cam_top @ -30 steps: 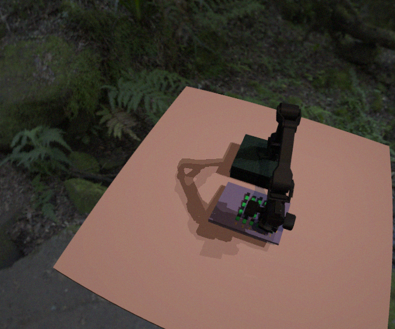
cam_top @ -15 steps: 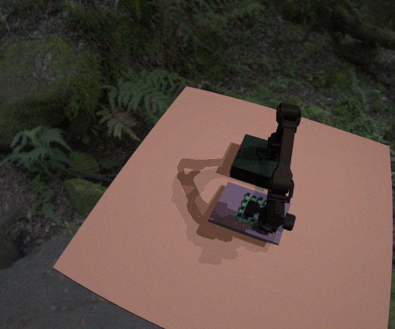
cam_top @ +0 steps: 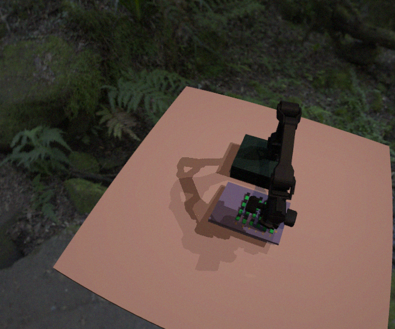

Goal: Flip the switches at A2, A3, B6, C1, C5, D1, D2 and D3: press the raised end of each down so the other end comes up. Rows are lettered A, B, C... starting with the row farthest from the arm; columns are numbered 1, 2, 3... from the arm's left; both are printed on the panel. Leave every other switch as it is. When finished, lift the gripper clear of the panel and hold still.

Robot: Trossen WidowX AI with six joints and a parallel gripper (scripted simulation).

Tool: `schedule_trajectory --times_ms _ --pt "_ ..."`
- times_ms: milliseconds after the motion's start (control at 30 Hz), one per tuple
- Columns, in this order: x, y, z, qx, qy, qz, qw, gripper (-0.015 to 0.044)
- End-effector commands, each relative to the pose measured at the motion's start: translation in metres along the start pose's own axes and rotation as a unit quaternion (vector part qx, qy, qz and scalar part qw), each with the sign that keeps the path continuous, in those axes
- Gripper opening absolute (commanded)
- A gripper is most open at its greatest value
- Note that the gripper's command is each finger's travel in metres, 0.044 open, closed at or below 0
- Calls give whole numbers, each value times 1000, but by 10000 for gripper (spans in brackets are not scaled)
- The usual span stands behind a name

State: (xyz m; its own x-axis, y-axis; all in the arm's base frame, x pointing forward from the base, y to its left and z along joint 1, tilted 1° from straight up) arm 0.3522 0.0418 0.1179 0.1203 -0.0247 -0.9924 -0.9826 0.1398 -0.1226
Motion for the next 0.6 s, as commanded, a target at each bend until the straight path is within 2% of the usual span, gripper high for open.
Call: schedule_trajectory --times_ms 0,167,267,367,500,567 --pt "-44 0 0 1 -4 -25 1000 0" --pt "-44 0 -2 1 -4 -25 1000 0" --pt "-44 -2 -26 1 -3 -26 1000 0" --pt "-44 -2 -28 1 -3 -26 1000 0" --pt "-12 -6 -28 1 -2 -14 1000 0" --pt "-9 -6 -28 1 -2 -13 1000 0"
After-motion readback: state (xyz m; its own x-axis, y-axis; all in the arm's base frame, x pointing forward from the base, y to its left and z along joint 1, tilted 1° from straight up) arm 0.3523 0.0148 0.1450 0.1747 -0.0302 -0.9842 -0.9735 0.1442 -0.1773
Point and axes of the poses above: the point midway between the two fingers, 35 mm back from their tips, its own x axis out along the fingers, its own z axis across the jaws, y = z × x, the point moved 7 cm from there along -x, back along the fingers, and after that the axes turned 4 degrees about x, right-handed, at the moved point
